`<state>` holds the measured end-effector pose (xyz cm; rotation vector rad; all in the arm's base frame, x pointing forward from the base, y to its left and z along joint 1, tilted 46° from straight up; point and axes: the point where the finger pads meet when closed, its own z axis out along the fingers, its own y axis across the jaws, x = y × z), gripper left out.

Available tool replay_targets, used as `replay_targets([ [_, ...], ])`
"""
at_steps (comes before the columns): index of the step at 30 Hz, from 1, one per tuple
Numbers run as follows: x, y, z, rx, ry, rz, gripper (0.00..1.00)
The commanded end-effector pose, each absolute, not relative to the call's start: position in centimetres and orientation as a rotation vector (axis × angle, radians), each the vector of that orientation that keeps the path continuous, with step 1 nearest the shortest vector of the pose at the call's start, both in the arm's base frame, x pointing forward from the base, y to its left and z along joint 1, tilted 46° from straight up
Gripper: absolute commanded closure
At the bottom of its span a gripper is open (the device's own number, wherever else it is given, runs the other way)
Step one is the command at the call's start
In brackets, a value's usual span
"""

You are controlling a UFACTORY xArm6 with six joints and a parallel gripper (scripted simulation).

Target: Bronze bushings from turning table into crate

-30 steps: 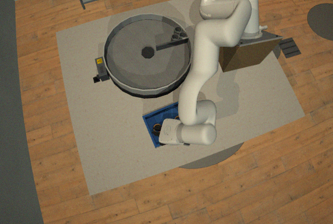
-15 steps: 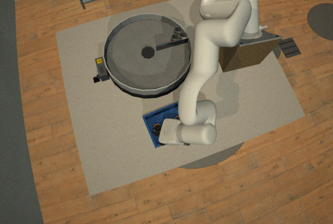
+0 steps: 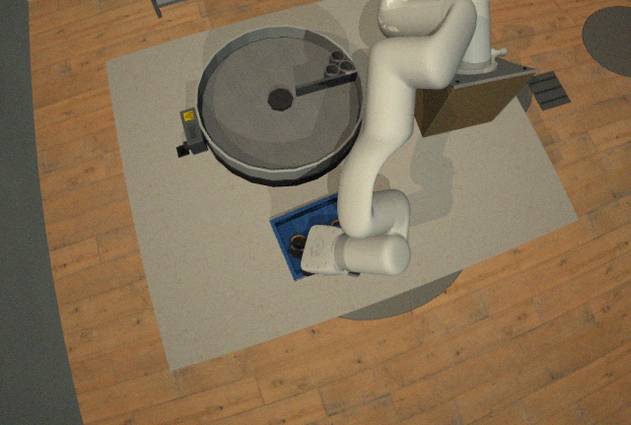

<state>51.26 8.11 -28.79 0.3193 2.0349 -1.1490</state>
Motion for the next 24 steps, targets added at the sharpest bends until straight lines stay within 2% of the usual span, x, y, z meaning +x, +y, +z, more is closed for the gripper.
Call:
replay_targets([
  [1,51.4,8.4,-28.6,0.321,2.034,-1.144,0.89],
  [24,51.8,13.8,-23.3,0.321,2.034,-1.144,0.89],
])
